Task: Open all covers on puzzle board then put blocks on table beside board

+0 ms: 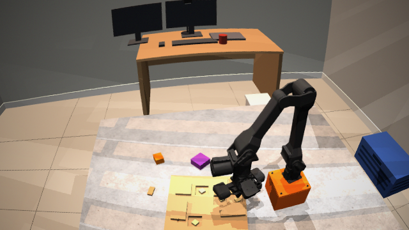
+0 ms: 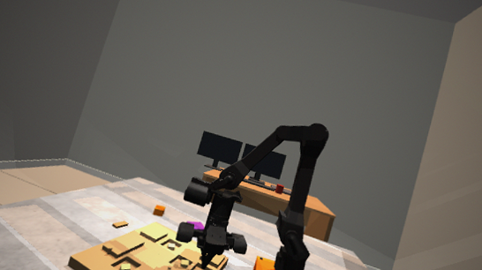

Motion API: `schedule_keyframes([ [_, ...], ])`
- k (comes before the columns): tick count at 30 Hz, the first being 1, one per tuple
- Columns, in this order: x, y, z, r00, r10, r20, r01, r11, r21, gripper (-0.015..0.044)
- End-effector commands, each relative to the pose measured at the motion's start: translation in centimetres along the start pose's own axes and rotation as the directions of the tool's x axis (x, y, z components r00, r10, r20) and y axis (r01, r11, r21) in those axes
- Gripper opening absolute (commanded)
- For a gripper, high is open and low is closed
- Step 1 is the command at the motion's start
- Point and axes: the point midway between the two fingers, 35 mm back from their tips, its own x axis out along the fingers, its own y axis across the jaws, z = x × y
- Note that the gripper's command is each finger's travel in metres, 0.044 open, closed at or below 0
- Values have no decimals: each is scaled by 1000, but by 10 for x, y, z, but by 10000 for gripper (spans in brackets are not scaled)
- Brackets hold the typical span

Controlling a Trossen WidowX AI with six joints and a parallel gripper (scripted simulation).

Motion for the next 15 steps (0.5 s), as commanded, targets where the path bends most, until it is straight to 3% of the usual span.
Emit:
schedule_keyframes([
  [1, 5, 2, 0, 1000, 7, 2, -7, 1000, -4, 0],
  [15, 14, 3, 0, 1000, 7, 2, -7, 1000, -4, 0],
])
